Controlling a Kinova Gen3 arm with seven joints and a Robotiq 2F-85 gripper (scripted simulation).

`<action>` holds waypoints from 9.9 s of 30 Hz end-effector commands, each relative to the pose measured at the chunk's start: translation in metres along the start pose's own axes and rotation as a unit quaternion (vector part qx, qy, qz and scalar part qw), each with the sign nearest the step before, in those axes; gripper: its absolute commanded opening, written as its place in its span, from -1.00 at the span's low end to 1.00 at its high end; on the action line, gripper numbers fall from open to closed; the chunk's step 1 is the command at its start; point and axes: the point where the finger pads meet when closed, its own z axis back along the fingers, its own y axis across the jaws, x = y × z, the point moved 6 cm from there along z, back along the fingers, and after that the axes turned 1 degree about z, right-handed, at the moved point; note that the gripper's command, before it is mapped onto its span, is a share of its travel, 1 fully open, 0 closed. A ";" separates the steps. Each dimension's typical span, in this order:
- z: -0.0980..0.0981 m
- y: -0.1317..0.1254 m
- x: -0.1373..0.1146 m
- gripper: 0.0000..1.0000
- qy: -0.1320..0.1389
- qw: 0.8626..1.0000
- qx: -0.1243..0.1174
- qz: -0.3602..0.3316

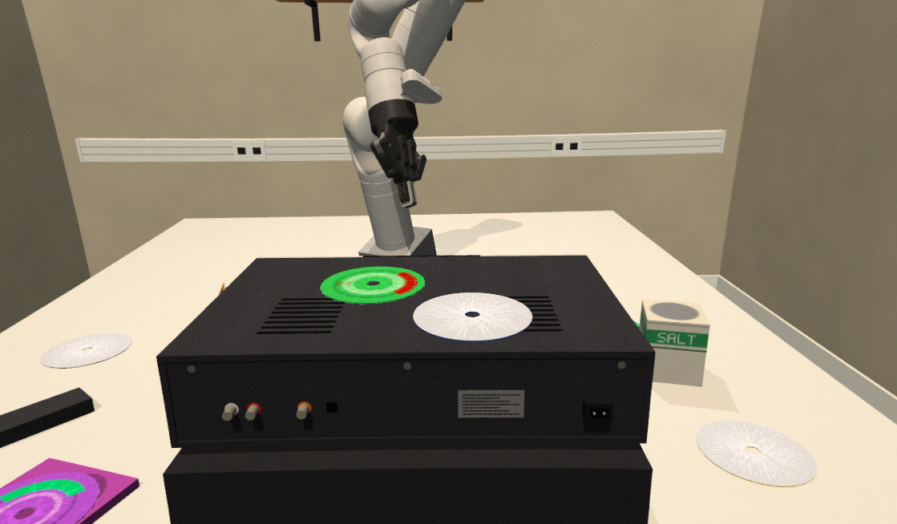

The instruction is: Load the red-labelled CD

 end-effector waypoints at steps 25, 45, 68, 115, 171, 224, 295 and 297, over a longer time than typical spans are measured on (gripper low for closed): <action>-0.003 -0.017 -0.009 -0.80 -0.035 0.986 0.011 -0.164; -0.004 -0.027 -0.014 -0.80 -0.057 0.960 0.019 -0.275; -0.006 -0.036 -0.018 -0.80 -0.077 0.925 0.027 -0.372; -0.008 -0.046 -0.023 -0.80 -0.102 0.863 0.036 -0.493; -0.035 -0.059 -0.010 -0.80 -0.105 0.854 0.036 -0.509; -0.078 -0.076 0.007 -0.80 -0.105 0.854 0.037 -0.507; -0.143 0.037 -0.035 -0.80 -0.105 0.856 0.036 -0.506; -0.145 0.041 -0.037 -0.80 -0.105 0.856 0.036 -0.506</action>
